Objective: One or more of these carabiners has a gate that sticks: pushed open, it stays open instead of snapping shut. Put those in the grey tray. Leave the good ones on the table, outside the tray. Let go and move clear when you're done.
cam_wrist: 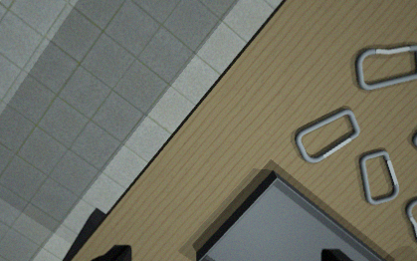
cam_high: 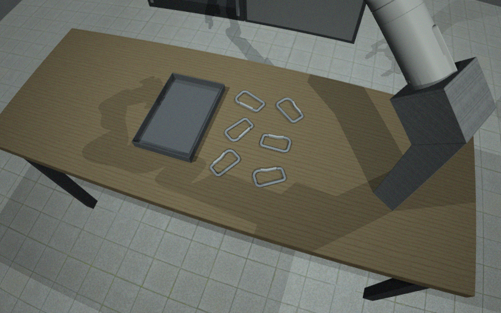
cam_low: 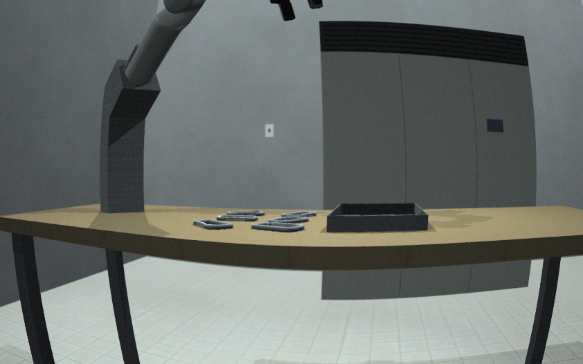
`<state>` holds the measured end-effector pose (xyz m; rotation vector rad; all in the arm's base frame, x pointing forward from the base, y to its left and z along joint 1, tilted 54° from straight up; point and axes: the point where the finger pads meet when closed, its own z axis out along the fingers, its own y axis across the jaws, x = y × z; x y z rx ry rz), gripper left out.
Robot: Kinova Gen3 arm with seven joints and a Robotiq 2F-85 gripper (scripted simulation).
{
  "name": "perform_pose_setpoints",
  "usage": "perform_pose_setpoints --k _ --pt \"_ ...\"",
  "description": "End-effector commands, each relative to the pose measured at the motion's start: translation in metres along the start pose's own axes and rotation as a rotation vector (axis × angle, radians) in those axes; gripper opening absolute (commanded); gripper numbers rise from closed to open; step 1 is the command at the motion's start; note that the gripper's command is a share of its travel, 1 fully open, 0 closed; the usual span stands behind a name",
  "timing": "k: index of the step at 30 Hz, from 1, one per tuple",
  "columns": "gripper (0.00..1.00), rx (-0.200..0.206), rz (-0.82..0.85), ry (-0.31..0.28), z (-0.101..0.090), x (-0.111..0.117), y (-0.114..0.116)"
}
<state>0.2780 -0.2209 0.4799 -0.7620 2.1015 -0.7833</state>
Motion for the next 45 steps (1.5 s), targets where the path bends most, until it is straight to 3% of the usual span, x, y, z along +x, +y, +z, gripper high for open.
perform_pose_setpoints --k 1,34,35,45 --pt "1.0 0.001 0.0 -0.001 0.0 0.0 0.0" --pt "1.0 0.001 0.0 -0.001 0.0 0.0 0.0" --pt "1.0 -0.037 -0.116 0.007 0.022 -0.061 0.027" --pt "1.0 -0.037 -0.116 0.007 0.022 -0.063 0.028"
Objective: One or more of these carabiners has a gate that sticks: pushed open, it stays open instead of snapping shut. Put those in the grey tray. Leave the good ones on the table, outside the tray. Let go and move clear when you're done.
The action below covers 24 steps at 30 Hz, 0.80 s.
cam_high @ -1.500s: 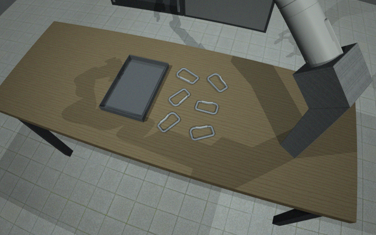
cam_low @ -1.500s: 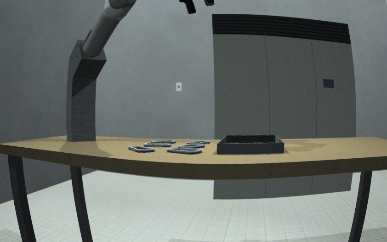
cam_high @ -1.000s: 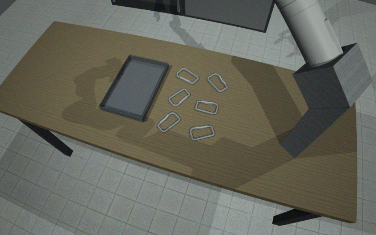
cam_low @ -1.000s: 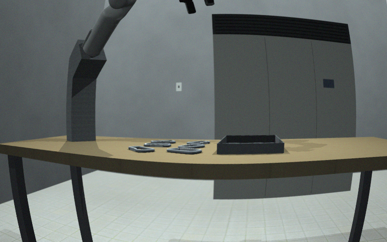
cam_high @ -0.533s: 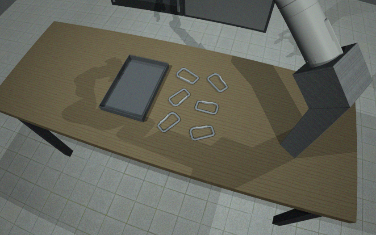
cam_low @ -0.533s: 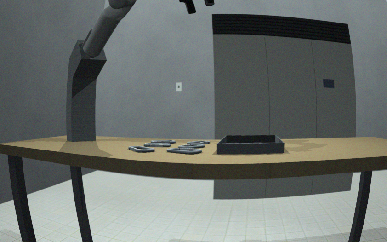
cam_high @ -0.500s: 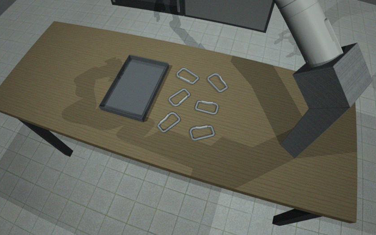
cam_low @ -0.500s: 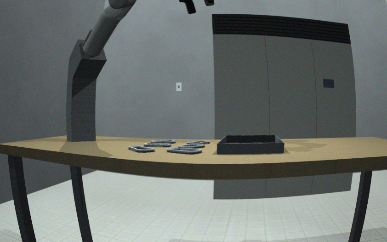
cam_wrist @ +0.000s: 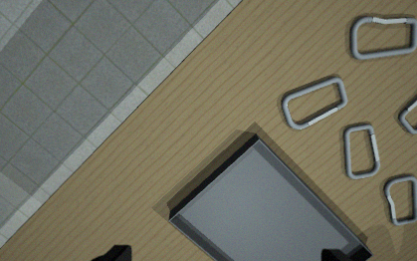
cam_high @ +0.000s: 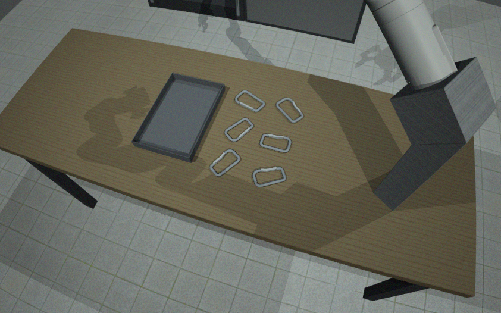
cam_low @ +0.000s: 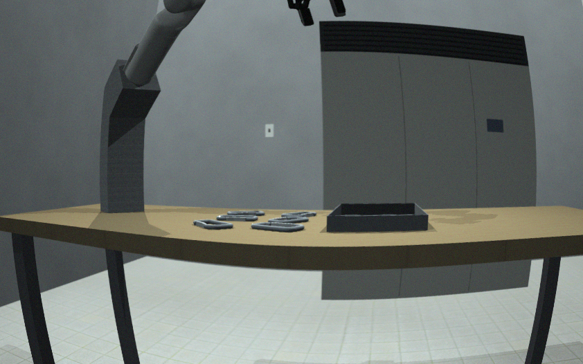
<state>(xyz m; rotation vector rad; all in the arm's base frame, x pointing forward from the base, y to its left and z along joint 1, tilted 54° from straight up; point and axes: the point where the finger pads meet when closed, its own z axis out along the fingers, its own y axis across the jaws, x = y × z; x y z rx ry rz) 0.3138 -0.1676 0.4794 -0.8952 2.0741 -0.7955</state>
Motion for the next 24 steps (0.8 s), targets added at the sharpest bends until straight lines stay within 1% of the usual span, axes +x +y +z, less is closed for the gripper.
perform_pose_setpoints --k 1,6,7,23,24 --pt "1.0 -0.008 -0.014 0.027 0.008 -0.006 0.002" --pt "1.0 -0.008 -0.014 0.027 0.008 -0.006 0.002" --pt "1.0 -0.045 -0.132 0.019 0.029 -0.069 0.03" --pt "1.0 -0.045 -0.132 0.019 0.03 -0.072 0.032" --pt "1.0 -0.084 -0.25 0.01 0.048 -0.131 0.069"
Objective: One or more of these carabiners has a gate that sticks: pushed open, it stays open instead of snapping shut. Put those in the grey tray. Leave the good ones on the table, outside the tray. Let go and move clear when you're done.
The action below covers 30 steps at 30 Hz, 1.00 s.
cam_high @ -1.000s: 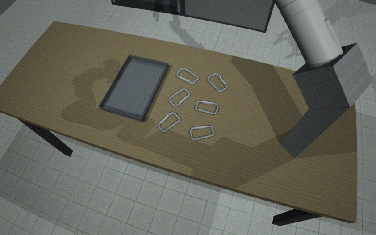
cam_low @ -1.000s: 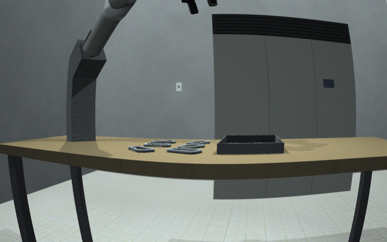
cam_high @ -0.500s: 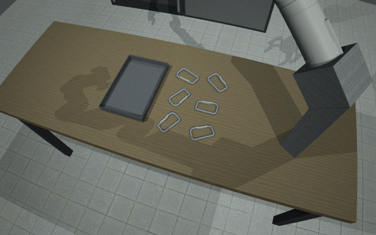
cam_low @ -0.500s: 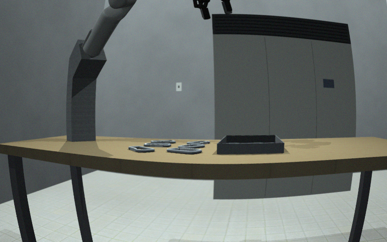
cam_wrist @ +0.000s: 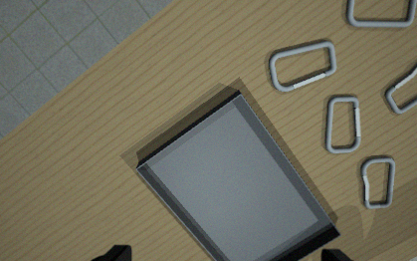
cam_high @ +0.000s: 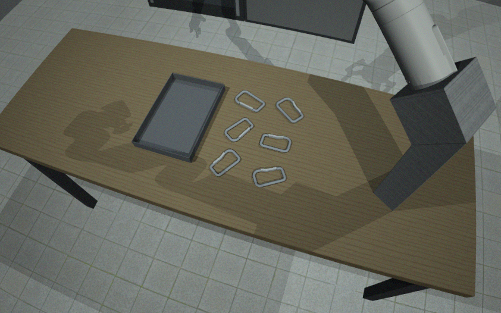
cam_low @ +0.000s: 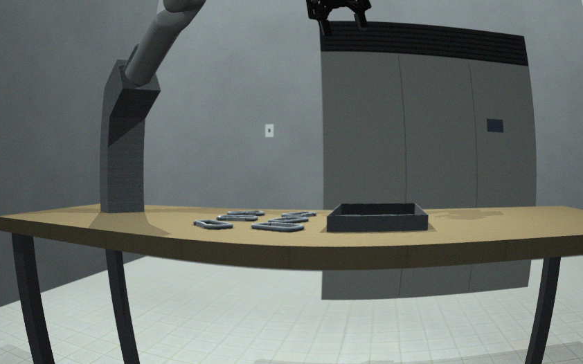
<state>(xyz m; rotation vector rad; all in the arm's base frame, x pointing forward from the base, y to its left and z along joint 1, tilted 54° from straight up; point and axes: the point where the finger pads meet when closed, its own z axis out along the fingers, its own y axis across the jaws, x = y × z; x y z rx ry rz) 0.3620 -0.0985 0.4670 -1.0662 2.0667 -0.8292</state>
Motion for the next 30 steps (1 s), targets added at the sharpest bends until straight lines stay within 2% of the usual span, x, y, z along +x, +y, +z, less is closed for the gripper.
perform_pose_setpoints --k 1,16,17,30 --pt "1.0 -0.038 -0.116 -0.003 0.021 -0.062 0.027" --pt "1.0 -0.038 -0.116 -0.003 0.022 -0.065 0.028" --pt "1.0 -0.075 -0.236 -0.016 0.039 -0.126 0.064" --pt "1.0 -0.075 -0.236 -0.016 0.039 -0.128 0.066"
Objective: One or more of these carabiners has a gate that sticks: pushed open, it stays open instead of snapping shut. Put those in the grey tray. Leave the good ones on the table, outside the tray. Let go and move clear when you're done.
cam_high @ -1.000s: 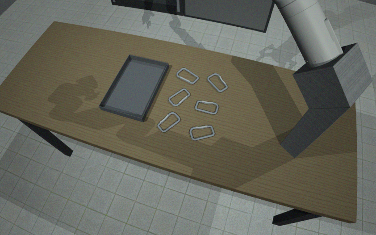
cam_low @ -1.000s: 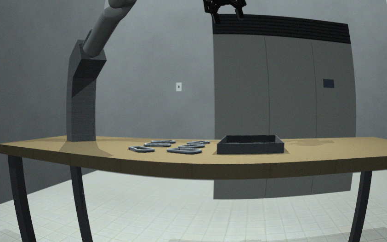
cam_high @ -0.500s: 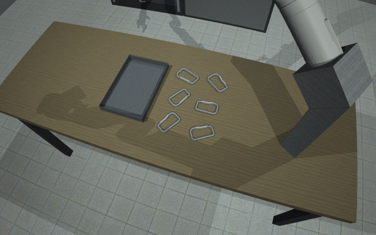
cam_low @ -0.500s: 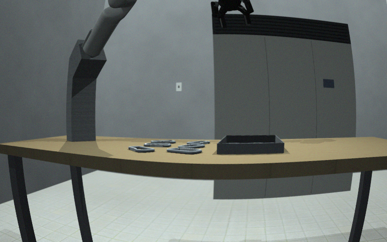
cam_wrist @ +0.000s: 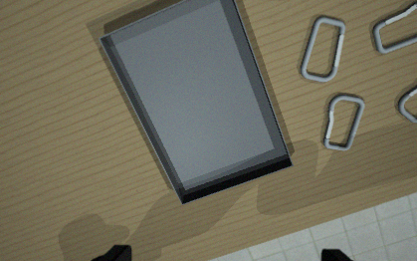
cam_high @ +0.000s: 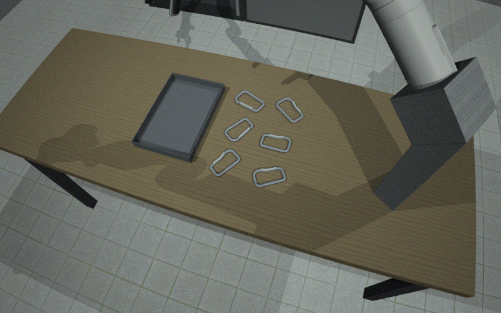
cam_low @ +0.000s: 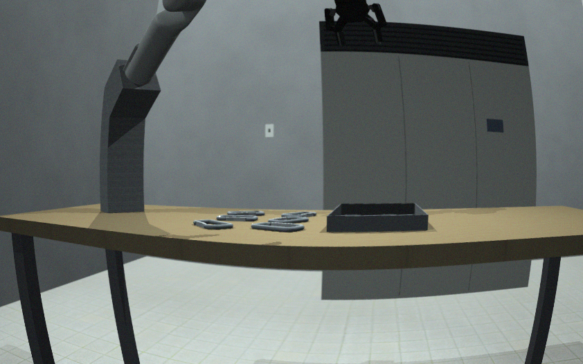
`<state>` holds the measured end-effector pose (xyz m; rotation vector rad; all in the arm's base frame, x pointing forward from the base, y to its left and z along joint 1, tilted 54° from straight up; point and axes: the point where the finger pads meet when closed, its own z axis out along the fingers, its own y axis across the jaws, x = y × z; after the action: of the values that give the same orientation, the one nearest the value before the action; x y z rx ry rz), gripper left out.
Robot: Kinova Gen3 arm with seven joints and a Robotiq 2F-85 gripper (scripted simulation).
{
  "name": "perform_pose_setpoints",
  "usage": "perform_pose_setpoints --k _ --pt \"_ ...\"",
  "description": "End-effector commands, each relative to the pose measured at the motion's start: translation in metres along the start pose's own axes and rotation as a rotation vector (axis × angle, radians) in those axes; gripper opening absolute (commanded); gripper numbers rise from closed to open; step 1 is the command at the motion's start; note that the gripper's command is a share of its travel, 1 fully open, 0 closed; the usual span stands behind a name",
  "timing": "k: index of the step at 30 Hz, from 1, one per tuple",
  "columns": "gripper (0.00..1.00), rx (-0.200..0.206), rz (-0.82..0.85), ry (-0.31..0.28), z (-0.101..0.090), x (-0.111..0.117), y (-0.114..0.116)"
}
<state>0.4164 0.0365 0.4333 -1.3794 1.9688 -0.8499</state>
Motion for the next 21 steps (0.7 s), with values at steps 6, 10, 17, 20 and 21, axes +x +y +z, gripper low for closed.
perform_pose_setpoints --k 6,10,17,20,21 --pt "1.0 0.001 -0.002 0.004 0.018 0.018 0.043" --pt "1.0 0.001 -0.002 0.004 0.018 0.018 0.043" --pt "1.0 0.001 -0.002 0.004 0.018 0.018 0.043" --pt "1.0 0.001 -0.002 0.004 0.018 0.018 0.043" --pt "1.0 -0.003 -0.002 0.001 0.036 0.037 0.086"
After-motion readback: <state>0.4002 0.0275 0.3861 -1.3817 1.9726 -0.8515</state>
